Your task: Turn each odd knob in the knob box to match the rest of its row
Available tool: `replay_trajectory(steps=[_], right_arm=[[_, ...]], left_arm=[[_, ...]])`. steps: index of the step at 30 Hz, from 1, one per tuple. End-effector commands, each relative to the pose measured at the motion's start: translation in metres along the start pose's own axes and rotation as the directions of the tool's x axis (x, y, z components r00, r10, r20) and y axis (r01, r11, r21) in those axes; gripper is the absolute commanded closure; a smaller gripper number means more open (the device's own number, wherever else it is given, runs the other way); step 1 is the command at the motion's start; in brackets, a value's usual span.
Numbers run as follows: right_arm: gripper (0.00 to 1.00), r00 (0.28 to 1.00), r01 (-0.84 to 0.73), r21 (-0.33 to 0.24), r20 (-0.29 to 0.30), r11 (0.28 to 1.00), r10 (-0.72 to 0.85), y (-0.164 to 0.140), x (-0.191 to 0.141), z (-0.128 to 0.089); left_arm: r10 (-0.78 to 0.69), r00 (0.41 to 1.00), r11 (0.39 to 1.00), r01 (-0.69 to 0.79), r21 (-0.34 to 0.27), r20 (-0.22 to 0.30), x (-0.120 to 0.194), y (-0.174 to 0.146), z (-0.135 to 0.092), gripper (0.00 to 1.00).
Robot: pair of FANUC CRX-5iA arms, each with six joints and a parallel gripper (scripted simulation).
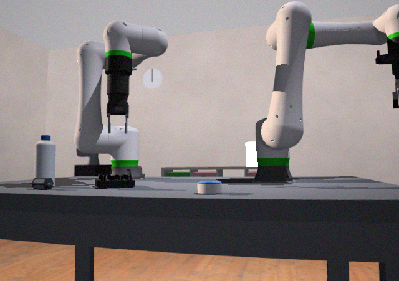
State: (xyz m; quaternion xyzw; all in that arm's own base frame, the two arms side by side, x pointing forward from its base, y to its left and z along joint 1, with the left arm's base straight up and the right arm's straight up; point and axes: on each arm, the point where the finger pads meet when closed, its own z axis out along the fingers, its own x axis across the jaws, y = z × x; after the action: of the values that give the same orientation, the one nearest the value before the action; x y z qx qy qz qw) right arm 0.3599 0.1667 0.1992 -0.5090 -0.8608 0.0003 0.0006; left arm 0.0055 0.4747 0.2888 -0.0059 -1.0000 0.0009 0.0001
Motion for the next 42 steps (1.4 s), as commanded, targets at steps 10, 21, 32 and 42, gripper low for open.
replay_trajectory(steps=[10,21,32,42], right_arm=[[0.0,1.0,0.0,-0.002,0.001,1.0,0.0,-0.062,0.004,-0.001],[0.0,1.0,0.0,-0.002,0.001,1.0,0.0,-0.072,0.004,-0.001],[0.0,1.0,0.0,-0.002,0.001,1.0,0.0,-0.072,0.004,-0.001],[0.0,1.0,0.0,-0.002,0.001,1.0,0.0,-0.072,0.004,-0.001]], left_arm=[[0.0,1.0,1.0,0.0,-0.002,0.0,0.0,0.0,-0.001,0.0],[0.0,1.0,1.0,0.0,-0.002,0.0,0.0,0.0,-0.001,0.0],[0.0,1.0,1.0,0.0,-0.002,0.0,0.0,0.0,-0.001,0.0],[0.0,1.0,1.0,0.0,-0.002,0.0,0.0,0.0,-0.001,0.0]])
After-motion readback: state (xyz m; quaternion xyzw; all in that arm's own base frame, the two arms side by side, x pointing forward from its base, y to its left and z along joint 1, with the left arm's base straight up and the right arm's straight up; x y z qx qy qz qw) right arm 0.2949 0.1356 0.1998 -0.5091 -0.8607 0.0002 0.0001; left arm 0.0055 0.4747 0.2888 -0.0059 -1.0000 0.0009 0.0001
